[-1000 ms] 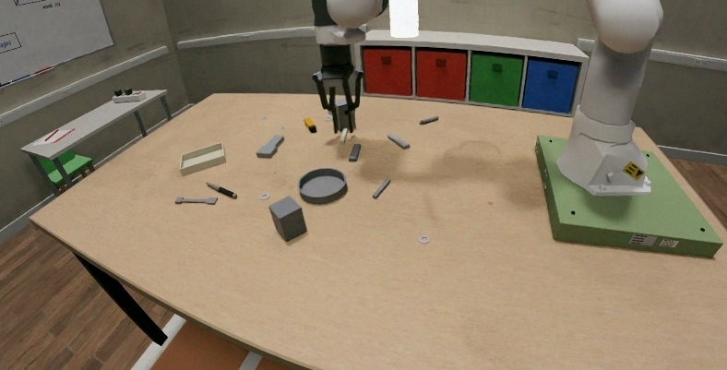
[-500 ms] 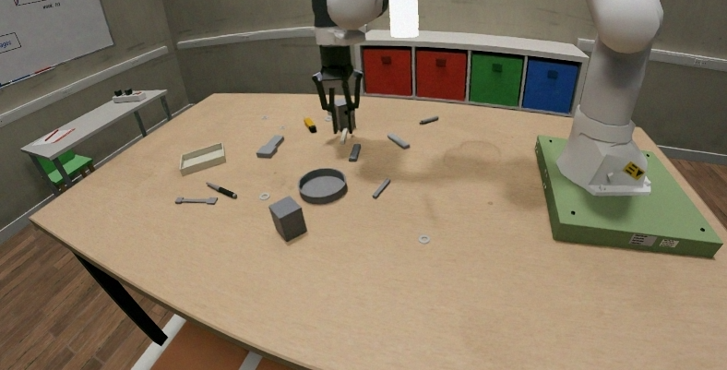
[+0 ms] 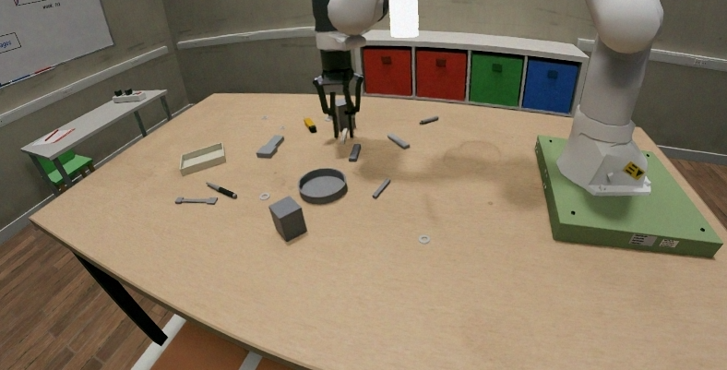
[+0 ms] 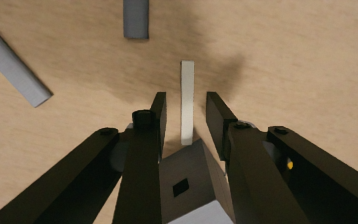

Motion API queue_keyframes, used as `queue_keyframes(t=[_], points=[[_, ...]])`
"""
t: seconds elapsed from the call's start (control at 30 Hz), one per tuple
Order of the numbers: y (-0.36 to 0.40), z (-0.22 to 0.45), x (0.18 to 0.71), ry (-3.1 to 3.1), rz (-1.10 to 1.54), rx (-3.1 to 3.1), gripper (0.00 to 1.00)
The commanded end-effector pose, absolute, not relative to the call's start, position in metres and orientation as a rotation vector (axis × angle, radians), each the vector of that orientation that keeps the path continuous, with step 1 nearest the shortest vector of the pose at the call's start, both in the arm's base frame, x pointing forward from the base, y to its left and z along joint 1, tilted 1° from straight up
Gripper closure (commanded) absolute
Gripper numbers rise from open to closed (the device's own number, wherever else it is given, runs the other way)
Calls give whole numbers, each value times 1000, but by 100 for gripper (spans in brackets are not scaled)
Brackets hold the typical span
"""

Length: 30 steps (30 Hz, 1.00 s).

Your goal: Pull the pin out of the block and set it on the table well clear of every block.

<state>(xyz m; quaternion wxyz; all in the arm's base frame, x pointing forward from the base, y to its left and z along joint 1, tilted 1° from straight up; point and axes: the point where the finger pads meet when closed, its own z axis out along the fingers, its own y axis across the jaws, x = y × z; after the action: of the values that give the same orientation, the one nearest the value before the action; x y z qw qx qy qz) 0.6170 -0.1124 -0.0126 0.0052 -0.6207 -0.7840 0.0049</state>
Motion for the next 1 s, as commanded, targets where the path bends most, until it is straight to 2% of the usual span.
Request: queue_keyframes(t=[0.0, 0.43, 0.47, 0.97], points=[[-113, -13, 619, -2455, 14, -1952, 69], [-113, -15, 619, -2455, 13, -1952, 69], [-113, -15, 619, -2455, 13, -1952, 90], [-113, -15, 619, -2455, 13, -1952, 90]])
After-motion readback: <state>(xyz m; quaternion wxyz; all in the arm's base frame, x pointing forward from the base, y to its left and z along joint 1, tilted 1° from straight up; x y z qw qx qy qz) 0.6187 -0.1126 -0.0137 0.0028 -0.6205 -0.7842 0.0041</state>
